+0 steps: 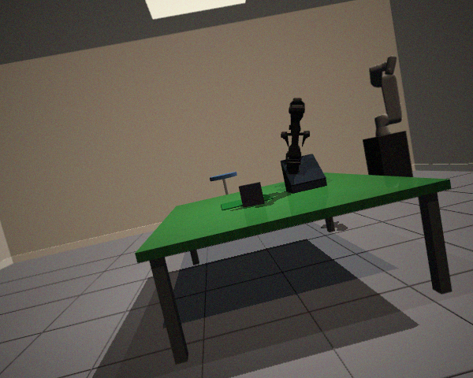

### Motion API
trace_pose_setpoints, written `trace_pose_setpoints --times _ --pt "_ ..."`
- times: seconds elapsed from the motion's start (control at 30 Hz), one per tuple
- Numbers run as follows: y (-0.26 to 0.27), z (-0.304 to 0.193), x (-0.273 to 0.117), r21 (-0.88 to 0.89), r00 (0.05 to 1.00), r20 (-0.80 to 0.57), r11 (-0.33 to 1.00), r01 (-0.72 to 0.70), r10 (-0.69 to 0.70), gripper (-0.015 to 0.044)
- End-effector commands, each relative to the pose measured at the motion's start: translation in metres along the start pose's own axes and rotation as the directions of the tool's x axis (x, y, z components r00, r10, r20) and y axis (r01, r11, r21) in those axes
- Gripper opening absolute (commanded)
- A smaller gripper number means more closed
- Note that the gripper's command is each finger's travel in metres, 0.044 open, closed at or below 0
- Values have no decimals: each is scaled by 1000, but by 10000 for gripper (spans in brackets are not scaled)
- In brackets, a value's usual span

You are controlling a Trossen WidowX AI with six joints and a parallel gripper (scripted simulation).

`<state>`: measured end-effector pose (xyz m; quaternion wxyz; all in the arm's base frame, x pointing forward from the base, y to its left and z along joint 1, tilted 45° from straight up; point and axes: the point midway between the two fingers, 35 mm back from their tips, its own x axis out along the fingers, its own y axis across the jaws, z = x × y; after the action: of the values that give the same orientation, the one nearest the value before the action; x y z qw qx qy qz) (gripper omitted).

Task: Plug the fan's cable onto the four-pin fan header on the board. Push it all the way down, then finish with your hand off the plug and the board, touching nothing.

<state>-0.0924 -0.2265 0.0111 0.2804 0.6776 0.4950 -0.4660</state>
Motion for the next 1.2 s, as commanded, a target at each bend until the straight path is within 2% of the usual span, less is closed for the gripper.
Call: trace_pose_setpoints --times 0.0,0.27,0.57,0.77,1.0,1.17 --pt "62 -8 5 -18 1000 -23 1000 -16 15 440" --pt "170 -59 22 -49 996 -85 999 -5 0 440" --pt "249 -162 59 -52 975 -206 996 74 -83 440" --pt "269 -238 86 -31 938 -298 984 175 -176 440" --pt "269 -241 89 -30 937 -301 984 178 -179 440" --pt "264 -256 138 -29 938 -299 984 176 -177 440"
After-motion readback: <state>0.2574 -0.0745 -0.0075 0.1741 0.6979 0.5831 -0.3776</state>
